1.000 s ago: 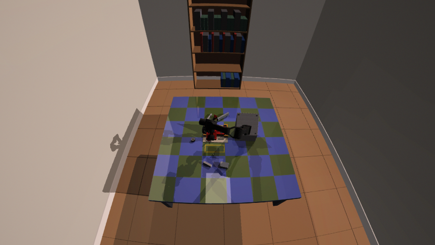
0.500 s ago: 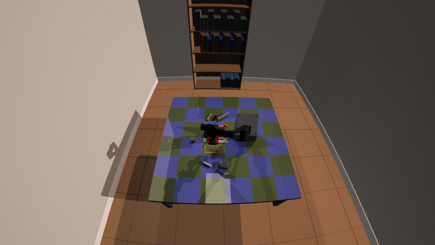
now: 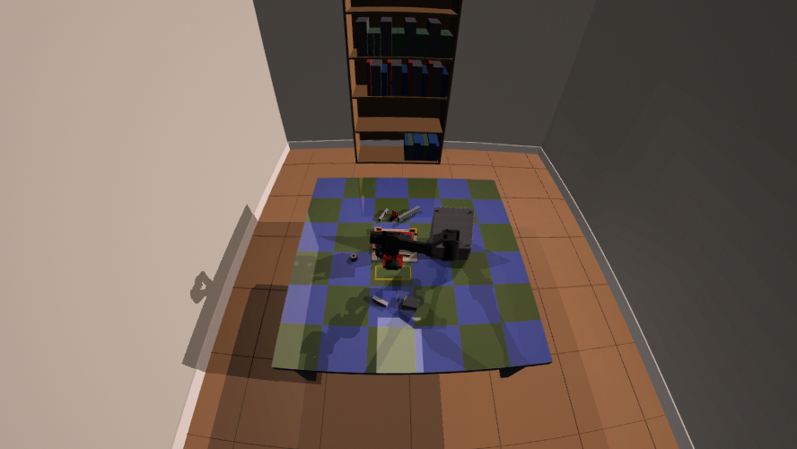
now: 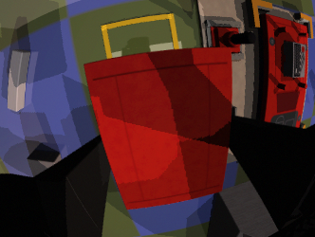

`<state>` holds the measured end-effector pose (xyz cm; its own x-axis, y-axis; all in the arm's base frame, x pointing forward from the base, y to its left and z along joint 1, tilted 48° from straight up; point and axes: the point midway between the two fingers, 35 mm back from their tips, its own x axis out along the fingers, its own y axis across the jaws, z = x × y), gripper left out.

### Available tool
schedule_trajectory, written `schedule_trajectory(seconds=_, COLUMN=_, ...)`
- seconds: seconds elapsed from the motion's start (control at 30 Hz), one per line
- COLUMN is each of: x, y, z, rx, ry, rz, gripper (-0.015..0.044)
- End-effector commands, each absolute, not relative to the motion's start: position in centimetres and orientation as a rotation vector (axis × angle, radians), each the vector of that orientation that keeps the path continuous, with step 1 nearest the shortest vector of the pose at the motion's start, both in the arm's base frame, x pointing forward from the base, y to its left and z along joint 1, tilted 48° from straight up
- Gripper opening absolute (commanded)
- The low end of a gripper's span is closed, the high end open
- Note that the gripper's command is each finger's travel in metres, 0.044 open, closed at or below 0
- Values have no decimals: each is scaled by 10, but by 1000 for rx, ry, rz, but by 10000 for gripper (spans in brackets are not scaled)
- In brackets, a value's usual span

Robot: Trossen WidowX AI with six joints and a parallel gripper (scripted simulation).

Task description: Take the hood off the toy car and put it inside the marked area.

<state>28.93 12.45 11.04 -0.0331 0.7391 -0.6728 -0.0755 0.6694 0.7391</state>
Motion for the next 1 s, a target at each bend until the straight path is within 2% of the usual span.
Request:
schedule_trajectory(seconds=0.0, x=288, y=127, z=108, rx=590, ry=1474, rz=718, gripper=0)
schedule_trajectory(seconds=0.97, x=289, y=139, z=97, rx=588, ry=1474, rz=716, gripper=0)
